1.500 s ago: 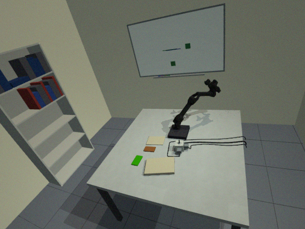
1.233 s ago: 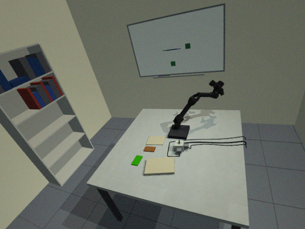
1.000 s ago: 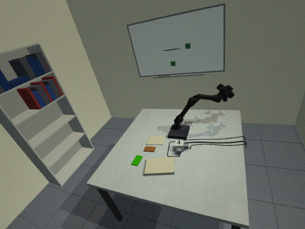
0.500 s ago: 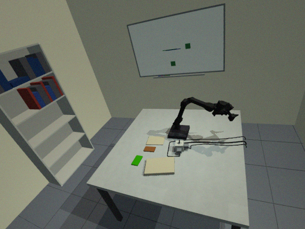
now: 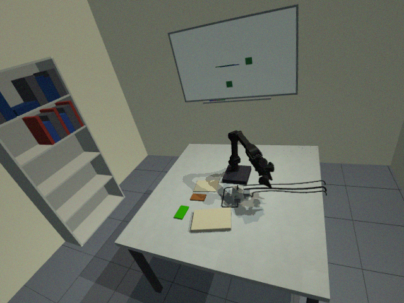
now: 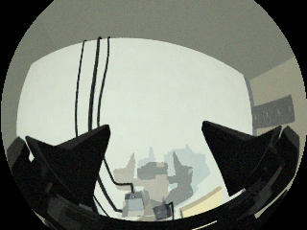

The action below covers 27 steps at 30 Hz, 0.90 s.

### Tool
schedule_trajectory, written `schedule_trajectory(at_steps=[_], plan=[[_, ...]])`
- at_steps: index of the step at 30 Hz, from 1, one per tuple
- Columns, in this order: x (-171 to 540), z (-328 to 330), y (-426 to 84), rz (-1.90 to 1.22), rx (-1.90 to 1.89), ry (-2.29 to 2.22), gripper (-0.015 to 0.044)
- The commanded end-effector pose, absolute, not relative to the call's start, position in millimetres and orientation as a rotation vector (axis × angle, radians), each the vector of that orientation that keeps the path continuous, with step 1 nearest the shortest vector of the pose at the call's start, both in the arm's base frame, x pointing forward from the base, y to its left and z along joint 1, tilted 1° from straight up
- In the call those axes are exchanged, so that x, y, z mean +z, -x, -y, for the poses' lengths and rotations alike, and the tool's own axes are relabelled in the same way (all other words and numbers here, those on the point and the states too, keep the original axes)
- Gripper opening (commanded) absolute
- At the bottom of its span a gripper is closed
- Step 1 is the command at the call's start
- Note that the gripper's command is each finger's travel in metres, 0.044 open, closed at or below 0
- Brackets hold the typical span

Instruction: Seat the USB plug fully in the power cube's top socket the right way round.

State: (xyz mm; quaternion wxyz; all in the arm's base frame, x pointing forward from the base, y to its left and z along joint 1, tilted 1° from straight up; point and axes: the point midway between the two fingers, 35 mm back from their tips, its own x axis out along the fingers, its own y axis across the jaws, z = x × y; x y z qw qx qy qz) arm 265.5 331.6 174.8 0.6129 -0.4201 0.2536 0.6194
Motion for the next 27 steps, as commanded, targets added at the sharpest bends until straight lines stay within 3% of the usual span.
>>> schedule_trajectory(at_steps=[1, 8, 27], plan=[[159, -258, -282, -0.700, 1.374, 1.154, 0.0440], [144, -114, -270, -0.993, 1.418, 1.443, 0.0440], [135, -112, -273, -1.000, 1.422, 1.448, 0.0440]])
